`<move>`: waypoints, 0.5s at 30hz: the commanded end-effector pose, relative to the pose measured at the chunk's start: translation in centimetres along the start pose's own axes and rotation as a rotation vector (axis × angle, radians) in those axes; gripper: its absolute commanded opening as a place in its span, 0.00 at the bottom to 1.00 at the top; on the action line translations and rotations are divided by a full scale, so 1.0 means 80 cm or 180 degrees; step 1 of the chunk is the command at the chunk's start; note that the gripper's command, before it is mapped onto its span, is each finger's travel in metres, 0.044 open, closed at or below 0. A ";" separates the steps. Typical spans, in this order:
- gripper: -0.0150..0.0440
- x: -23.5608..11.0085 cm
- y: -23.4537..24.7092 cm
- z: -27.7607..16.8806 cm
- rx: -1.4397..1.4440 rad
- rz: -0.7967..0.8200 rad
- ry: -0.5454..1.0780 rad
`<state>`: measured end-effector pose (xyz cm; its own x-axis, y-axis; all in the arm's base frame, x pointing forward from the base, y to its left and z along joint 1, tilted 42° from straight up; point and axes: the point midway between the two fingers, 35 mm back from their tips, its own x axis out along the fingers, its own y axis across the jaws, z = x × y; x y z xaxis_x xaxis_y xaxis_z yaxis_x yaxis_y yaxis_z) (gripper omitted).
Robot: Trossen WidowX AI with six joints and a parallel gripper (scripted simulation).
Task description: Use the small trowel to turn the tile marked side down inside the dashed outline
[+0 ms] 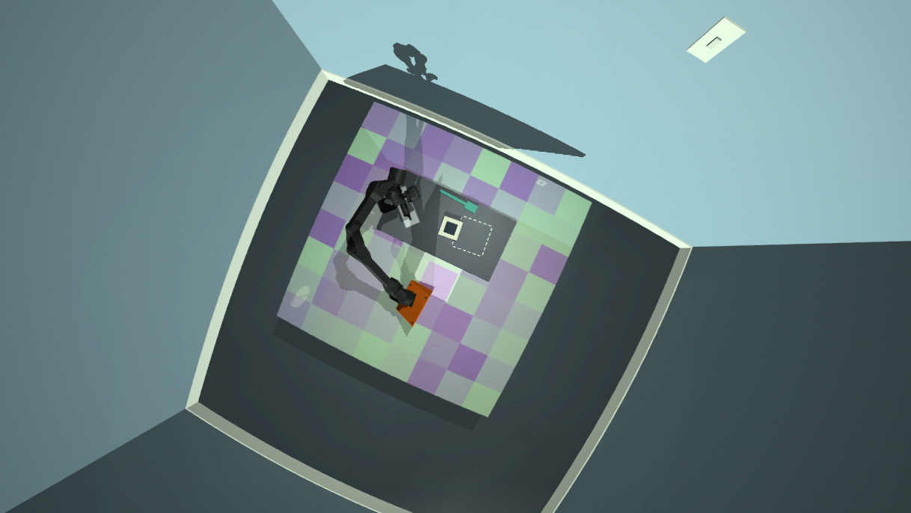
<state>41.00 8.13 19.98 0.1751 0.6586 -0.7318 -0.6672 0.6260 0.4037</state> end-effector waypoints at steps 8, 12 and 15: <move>0.58 0.015 0.001 -0.001 0.0014 0.0000 0.0008; 0.47 0.015 0.001 -0.001 0.0014 0.0000 0.0008; 0.47 0.015 0.001 -0.001 0.0014 0.0000 0.0008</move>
<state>41.08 8.90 19.15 0.1731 0.6586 -0.7323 -0.6676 0.6251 0.4043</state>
